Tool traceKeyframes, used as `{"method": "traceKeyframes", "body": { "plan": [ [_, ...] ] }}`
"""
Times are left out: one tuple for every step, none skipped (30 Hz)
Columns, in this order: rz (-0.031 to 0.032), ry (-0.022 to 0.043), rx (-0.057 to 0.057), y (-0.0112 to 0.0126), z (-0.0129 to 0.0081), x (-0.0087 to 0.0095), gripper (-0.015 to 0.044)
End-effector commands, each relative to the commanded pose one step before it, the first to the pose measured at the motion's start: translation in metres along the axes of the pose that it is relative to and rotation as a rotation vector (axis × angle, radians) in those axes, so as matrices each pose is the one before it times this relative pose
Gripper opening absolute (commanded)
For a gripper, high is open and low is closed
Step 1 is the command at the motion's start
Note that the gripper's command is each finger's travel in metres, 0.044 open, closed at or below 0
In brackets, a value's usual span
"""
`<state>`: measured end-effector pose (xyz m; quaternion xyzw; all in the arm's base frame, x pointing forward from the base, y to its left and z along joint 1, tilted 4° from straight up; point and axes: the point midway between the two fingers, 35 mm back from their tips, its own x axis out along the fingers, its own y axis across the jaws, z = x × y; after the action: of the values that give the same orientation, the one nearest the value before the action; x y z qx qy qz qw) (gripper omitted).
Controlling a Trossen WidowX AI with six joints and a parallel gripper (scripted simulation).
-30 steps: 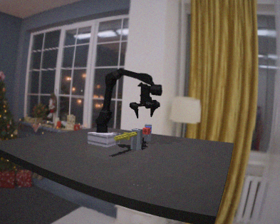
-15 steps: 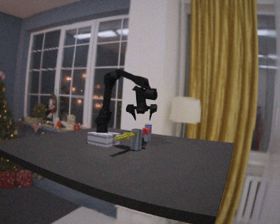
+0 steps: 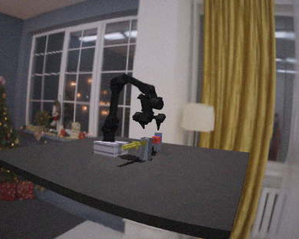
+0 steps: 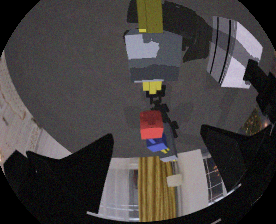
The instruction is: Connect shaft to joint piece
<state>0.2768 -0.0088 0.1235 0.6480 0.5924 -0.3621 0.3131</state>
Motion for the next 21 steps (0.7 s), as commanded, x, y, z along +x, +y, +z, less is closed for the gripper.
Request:
{"method": "traceKeyframes", "body": {
  "plan": [
    [0.00607, 0.00606, 0.0132, -0.00033, 0.00034, -0.00050, 0.0440],
    [0.00000, 0.00000, 0.0000, 0.00000, 0.00000, 0.00000, 0.0440],
    [0.00063, -0.00175, -0.0054, 0.00023, 0.00060, -0.00030, 0.0440],
    [0.00180, -0.00529, -0.0161, 0.00067, 0.00180, -0.00089, 0.0440],
    [0.00274, -0.00888, -0.0268, 0.00105, 0.00304, -0.00149, 0.0440],
    [0.00289, -0.01092, -0.0325, 0.00114, 0.00376, -0.00179, 0.0440],
    [0.00240, -0.01102, -0.0325, 0.00097, 0.00383, -0.00177, 0.0440],
    [0.00190, -0.01110, -0.0324, 0.00080, 0.00390, -0.00175, 0.0440],
    [0.00140, -0.01115, -0.0323, 0.00062, 0.00395, -0.00173, 0.0440],
    [0.00090, -0.01118, -0.0323, 0.00045, 0.00400, -0.00171, 0.0440],
    [0.00040, -0.01143, -0.0329, 0.00027, 0.00413, -0.00173, 0.0440],
    [-0.00012, -0.01143, -0.0329, 0.00008, 0.00417, -0.00170, 0.0440],
    [-0.00065, -0.01139, -0.0328, -0.00011, 0.00419, -0.00168, 0.0440],
    [-0.00117, -0.01133, -0.0327, -0.00031, 0.00420, -0.00166, 0.0440],
    [-0.00169, -0.01124, -0.0327, -0.00051, 0.00421, -0.00163, 0.0440],
    [-0.00220, -0.01113, -0.0326, -0.00070, 0.00421, -0.00160, 0.0440],
    [-0.00271, -0.01100, -0.0325, -0.00090, 0.00419, -0.00158, 0.0440],
    [-0.00321, -0.01084, -0.0325, -0.00110, 0.00417, -0.00155, 0.0440],
    [-0.00370, -0.01066, -0.0324, -0.00130, 0.00414, -0.00152, 0.0440],
    [-0.00419, -0.01046, -0.0324, -0.00150, 0.00410, -0.00150, 0.0440],
    [-0.00467, -0.01024, -0.0323, -0.00169, 0.00405, -0.00147, 0.0440]
  ]
}}
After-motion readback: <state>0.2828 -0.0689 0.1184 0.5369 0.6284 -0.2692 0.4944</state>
